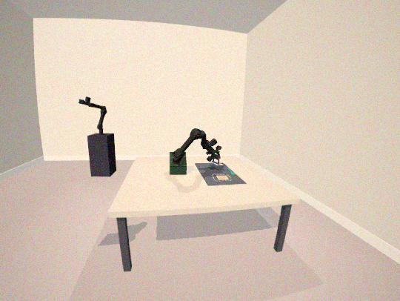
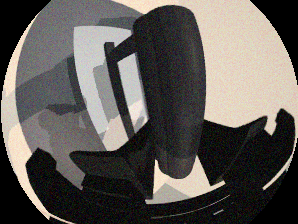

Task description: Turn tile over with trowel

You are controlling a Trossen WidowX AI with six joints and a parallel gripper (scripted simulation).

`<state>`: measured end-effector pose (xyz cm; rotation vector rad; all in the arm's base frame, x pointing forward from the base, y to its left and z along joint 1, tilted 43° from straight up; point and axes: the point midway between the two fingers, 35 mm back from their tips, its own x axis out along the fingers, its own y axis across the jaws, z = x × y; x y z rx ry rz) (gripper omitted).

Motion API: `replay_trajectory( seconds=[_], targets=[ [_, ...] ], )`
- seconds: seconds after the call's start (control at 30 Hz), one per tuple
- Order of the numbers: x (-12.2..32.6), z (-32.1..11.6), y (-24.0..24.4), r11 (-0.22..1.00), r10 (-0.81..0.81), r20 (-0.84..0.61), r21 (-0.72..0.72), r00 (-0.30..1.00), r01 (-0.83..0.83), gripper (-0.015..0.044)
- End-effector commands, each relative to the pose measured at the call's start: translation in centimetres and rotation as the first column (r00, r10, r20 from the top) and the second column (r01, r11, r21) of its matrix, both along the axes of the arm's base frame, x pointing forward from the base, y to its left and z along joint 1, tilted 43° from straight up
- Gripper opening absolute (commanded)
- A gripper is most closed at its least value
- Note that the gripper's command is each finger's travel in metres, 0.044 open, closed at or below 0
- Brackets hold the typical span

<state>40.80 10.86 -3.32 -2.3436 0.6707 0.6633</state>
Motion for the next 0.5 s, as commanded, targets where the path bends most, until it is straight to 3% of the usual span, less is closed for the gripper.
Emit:
replay_trajectory(
  seconds=[0.0, 0.47],
  targets=[
    [0.6, -1.5, 1.4, 0.995, 0.095, -0.095, -0.013, 0.991, -0.097, 0.0],
    [0.5, -6.9, 5.1, 0.914, 0.378, -0.411, 0.022, 0.83, -0.406, 0.0]
  ],
)
